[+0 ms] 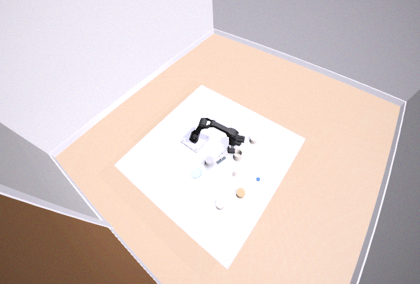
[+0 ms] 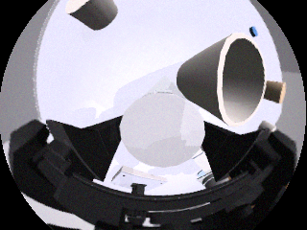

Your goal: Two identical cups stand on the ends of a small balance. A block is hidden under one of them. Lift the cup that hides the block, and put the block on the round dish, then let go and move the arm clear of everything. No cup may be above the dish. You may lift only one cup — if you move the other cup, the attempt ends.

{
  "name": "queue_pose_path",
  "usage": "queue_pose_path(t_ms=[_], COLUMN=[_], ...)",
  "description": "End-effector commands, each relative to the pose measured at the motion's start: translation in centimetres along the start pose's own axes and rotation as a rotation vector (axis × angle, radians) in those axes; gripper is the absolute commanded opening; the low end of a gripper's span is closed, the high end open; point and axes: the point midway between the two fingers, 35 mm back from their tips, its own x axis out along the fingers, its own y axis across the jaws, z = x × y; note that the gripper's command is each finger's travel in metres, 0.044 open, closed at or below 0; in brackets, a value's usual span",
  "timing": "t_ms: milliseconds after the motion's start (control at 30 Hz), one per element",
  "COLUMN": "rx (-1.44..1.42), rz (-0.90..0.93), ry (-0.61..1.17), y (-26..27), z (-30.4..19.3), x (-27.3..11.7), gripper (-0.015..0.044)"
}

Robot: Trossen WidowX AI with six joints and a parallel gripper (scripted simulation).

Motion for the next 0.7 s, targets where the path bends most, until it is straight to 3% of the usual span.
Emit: queue_pose_path(t_ms=[0,333,667], rx=[-0.005,-0.005,-0.005], rz=[0.004,0.004,0.004], ry=[0.005,0.005,0.004], y=[0.07,0.07,0.04], z=[-0.11,-0.11,0.09], x=[0.43,0.43,-0.38], gripper=[0.0387,0.0321,0.0058])
